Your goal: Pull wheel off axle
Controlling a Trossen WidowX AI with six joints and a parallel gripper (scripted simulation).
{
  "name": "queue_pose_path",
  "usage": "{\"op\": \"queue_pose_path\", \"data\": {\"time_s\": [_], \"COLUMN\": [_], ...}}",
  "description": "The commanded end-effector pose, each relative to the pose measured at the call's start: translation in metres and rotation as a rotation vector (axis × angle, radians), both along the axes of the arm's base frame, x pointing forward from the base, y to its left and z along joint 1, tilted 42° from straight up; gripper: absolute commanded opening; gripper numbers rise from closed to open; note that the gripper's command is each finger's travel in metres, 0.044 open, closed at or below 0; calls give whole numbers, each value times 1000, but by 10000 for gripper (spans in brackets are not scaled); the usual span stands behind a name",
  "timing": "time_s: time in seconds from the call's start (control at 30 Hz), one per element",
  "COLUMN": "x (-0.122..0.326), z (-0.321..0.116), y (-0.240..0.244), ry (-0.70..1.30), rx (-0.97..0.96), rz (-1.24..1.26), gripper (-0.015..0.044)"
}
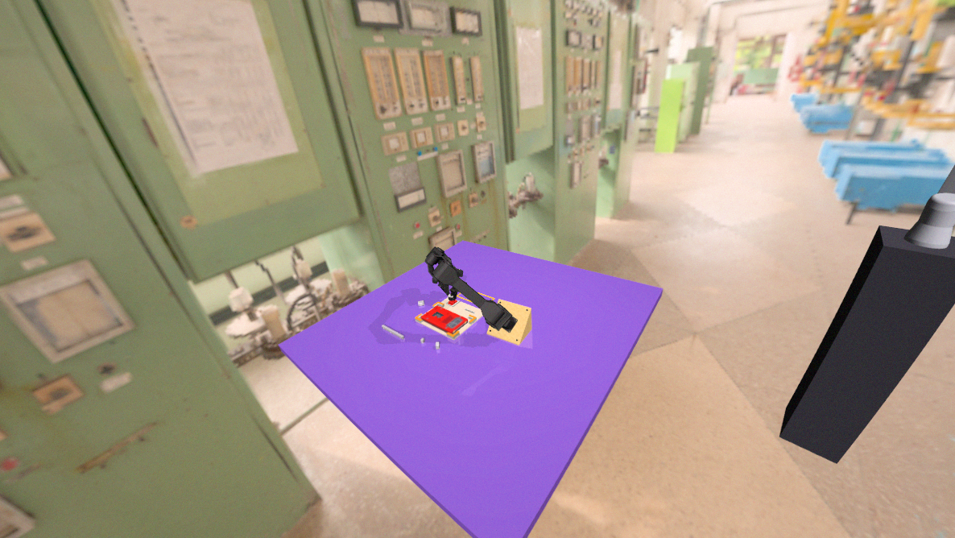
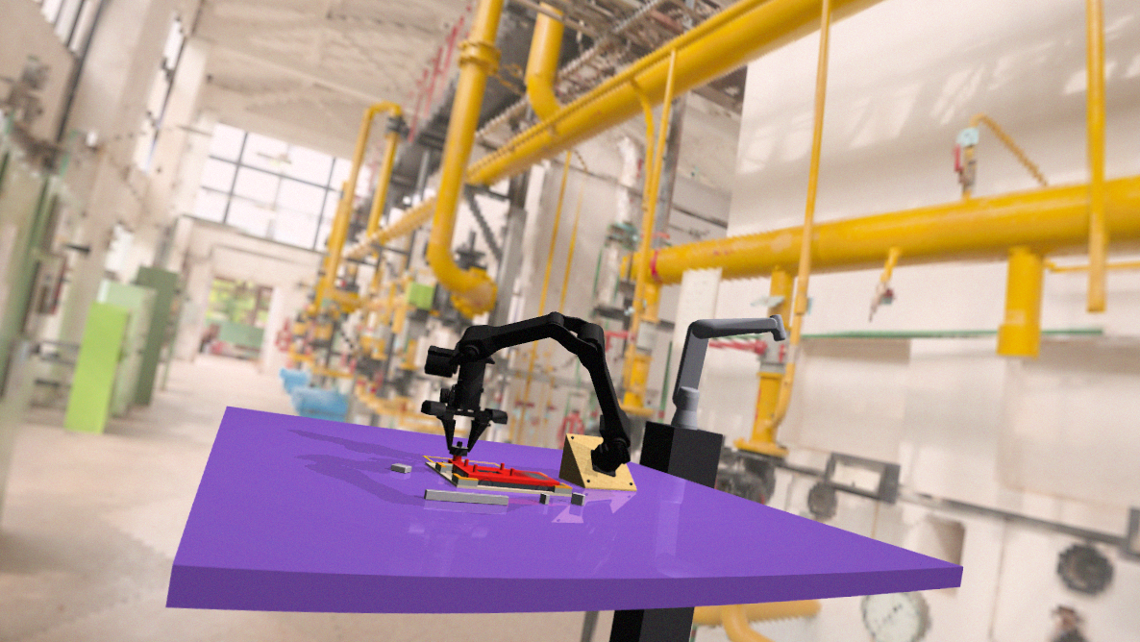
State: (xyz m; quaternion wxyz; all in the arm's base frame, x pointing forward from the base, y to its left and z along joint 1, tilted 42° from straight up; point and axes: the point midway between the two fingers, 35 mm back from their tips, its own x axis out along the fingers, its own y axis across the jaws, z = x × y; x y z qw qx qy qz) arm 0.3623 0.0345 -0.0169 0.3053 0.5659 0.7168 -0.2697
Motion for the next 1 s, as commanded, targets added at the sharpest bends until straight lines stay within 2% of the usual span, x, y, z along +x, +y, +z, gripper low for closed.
{"op": "queue_pose_path", "data": {"time_s": [0.0, 0.97], "x": [2, 4], "z": [3, 10], "y": [-4, -11], "ry": [-6, -6], "rx": [-3, -3], "rz": [-4, -6], "gripper": [0, 0]}}
